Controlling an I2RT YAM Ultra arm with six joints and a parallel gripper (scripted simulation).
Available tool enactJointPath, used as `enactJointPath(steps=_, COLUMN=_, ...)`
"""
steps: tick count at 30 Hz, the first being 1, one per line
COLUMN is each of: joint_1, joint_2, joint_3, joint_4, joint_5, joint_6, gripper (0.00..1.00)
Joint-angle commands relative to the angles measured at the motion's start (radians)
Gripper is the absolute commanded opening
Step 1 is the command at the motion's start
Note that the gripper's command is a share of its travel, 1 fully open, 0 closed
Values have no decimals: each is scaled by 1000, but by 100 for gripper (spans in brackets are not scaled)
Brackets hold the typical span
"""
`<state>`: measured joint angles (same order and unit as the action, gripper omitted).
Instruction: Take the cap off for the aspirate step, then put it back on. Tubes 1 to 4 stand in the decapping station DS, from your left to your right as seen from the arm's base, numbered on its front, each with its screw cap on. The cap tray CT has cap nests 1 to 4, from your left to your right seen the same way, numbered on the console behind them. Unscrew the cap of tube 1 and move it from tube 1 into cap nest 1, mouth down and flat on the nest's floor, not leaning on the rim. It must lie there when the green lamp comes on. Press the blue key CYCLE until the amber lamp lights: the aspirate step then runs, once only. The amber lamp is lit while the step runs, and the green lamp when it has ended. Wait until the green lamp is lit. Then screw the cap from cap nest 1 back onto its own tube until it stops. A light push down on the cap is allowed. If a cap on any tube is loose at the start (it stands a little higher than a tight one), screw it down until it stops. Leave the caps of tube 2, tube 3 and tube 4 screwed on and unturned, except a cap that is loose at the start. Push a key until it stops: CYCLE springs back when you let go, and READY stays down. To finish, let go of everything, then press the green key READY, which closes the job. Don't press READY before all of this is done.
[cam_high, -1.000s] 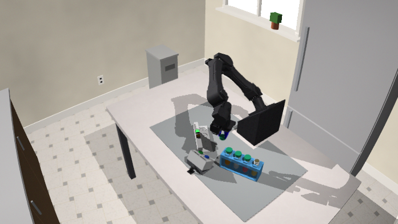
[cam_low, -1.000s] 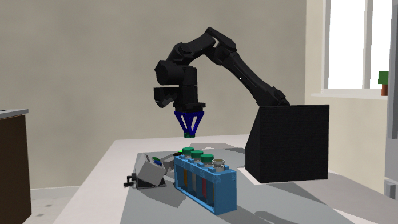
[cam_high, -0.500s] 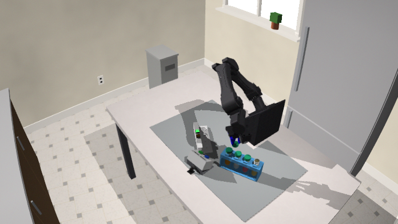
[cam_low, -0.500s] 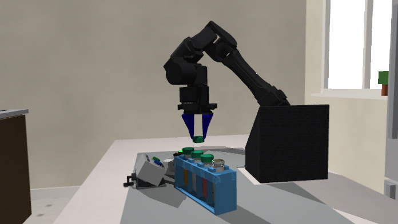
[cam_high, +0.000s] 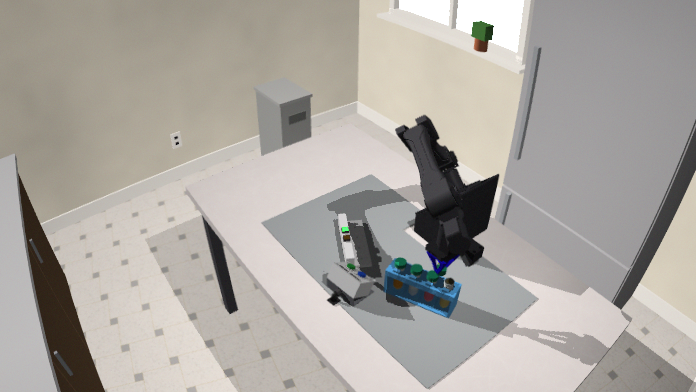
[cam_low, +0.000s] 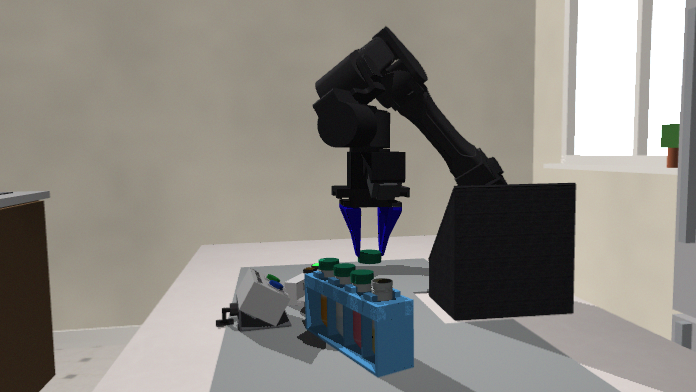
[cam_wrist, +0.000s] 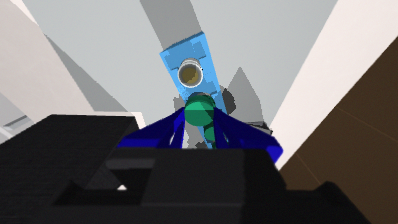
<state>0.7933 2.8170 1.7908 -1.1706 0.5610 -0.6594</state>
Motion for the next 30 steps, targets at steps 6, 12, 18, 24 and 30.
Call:
enactJointPath(steps=6, joint_1=61, joint_2=87, joint_3=130, joint_4=-57, joint_5=-50, joint_6=57, gripper=0)
enactJointPath(steps=12, joint_1=61, joint_2=87, joint_3=130, joint_4=-57, joint_5=-50, joint_6=57, gripper=0)
enactJointPath(steps=18, joint_1=39, joint_2=93, joint_3=79, joint_4=11, joint_5=-37, joint_6=37, gripper=0)
enactJointPath(steps=24, joint_1=31, joint_2=97, joint_3=61, joint_4=36, joint_5=-32, joint_6=30, gripper=0)
enactJointPath(steps=30, joint_1=31, joint_2=97, joint_3=61, joint_4=36, joint_5=-32, joint_6=30, gripper=0)
